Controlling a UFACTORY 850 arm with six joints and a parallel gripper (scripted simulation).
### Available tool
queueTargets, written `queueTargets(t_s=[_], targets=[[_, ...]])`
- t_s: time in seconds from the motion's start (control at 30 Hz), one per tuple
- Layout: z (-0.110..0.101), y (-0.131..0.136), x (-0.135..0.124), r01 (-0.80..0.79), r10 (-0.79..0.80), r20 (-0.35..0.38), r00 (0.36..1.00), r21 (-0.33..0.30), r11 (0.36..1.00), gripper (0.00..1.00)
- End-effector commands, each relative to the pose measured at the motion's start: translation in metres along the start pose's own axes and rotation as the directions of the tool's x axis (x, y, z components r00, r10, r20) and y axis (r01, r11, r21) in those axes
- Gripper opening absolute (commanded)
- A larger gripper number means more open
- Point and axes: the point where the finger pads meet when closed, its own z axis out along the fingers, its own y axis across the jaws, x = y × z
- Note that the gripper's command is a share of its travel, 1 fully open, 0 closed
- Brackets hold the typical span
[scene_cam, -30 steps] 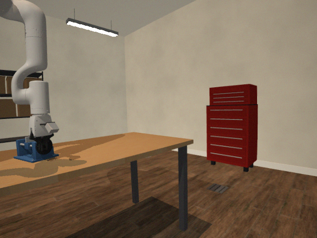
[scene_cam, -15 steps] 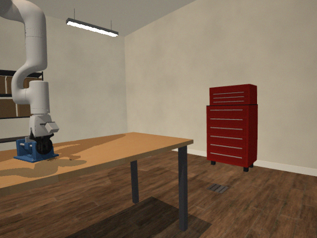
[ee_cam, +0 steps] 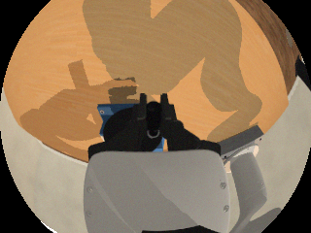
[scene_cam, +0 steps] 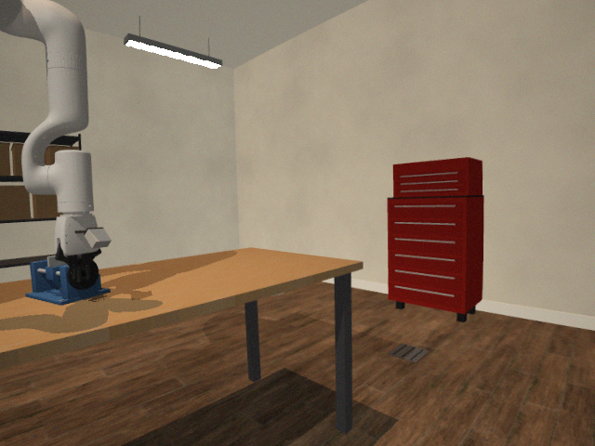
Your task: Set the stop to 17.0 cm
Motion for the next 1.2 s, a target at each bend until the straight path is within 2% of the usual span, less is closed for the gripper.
queueTargets(t_s=[0.0,1.17], targets=[[-0.001,-0.001,0.0,0.0,0.0,-0.001,1.0,0.0,1.0,0.06],[-0.014,-0.01,0.0,0.0,0.0,-0.001,1.0,0.0,1.0,0.06]])
